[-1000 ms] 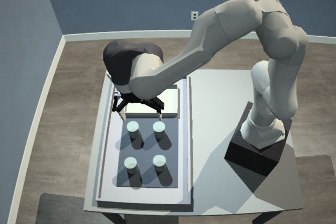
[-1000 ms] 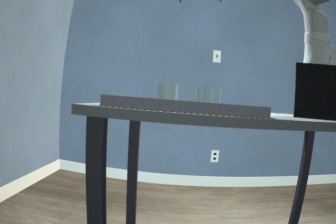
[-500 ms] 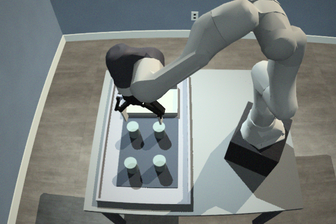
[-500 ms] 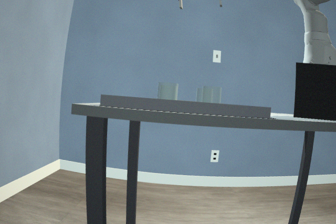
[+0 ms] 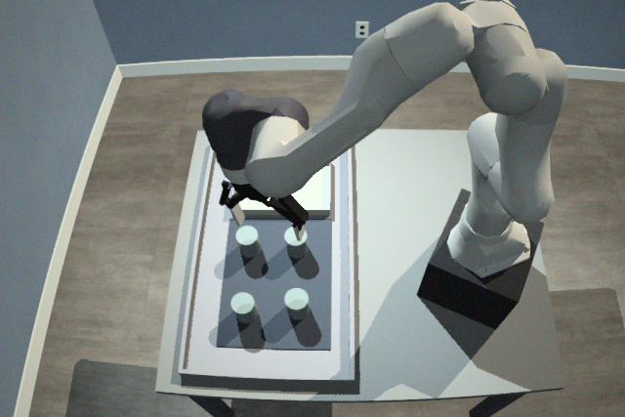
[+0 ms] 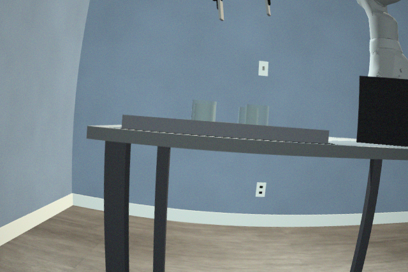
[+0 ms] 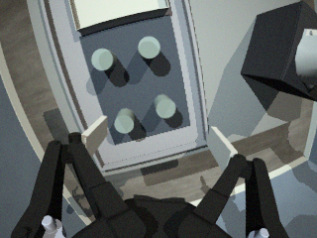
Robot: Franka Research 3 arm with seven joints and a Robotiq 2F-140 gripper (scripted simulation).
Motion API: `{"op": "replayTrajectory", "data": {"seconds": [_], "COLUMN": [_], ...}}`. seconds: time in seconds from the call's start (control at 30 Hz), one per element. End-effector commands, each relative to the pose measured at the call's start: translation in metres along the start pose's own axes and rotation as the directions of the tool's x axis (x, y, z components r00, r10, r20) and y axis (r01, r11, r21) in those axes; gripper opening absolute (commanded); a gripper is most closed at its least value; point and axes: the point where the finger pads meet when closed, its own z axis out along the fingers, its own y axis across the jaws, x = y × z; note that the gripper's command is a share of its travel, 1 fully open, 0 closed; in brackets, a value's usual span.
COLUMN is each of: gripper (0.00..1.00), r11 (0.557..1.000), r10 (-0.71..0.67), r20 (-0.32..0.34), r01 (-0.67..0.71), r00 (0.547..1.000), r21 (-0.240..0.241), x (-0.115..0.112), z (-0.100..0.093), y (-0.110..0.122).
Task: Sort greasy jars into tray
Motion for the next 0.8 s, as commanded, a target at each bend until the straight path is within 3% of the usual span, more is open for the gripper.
{"op": "replayTrajectory", "data": {"seconds": [0.0,0.13,0.17,0.4,0.43,0.73,0.77], "gripper": [1.0,1.0,1.0,1.0,1.0,1.0,1.0], "r11": [0.996,0.996,0.983,0.983,0.964,0.964,0.933], "r10": [0.085,0.085,0.181,0.181,0.265,0.265,0.359], "r20": [0.007,0.007,0.014,0.014,0.019,0.019,0.026], "r01": [-0.085,-0.085,-0.181,-0.181,-0.266,-0.266,-0.359], "r00": [0.996,0.996,0.983,0.983,0.964,0.964,0.933], "r21": [0.016,0.016,0.017,0.017,0.017,0.017,0.019], "x": [0.0,0.0,0.003,0.003,0.006,0.006,0.009], "z": [0.001,0.001,0.015,0.015,0.028,0.028,0.04], "y": [-0.005,-0.005,-0.007,-0.007,-0.008,-0.008,-0.011]}}
